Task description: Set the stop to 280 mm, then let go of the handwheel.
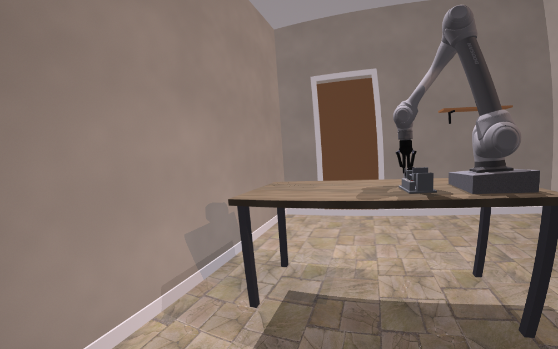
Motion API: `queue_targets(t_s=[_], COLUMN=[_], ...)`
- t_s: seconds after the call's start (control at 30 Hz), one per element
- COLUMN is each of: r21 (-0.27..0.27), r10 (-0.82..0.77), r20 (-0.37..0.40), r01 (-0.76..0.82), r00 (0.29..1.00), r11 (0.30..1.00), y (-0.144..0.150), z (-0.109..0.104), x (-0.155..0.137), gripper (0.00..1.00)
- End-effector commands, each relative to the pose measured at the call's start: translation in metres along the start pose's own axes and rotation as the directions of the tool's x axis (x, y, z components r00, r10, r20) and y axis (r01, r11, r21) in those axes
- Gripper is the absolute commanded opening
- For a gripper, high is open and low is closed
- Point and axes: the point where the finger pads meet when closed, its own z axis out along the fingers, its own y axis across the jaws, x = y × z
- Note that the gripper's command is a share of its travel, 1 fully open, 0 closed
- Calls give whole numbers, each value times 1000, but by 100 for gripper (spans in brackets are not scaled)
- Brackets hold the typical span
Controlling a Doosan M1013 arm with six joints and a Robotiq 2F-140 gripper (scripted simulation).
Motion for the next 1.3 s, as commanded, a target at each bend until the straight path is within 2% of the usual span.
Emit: queue_targets(t_s=[0.0, 0.73, 1.27], r21=[-1, -1, -1], r10=[0, 0, 0], r20=[0, 0, 0], r01=[0, 0, 0], r00=[1000, 1000, 1000], r11=[1000, 1000, 1000], y=[-4, 3, 18], z=[-7, -35, -43], x=[0, 0, 0], gripper=[4, 4, 4])
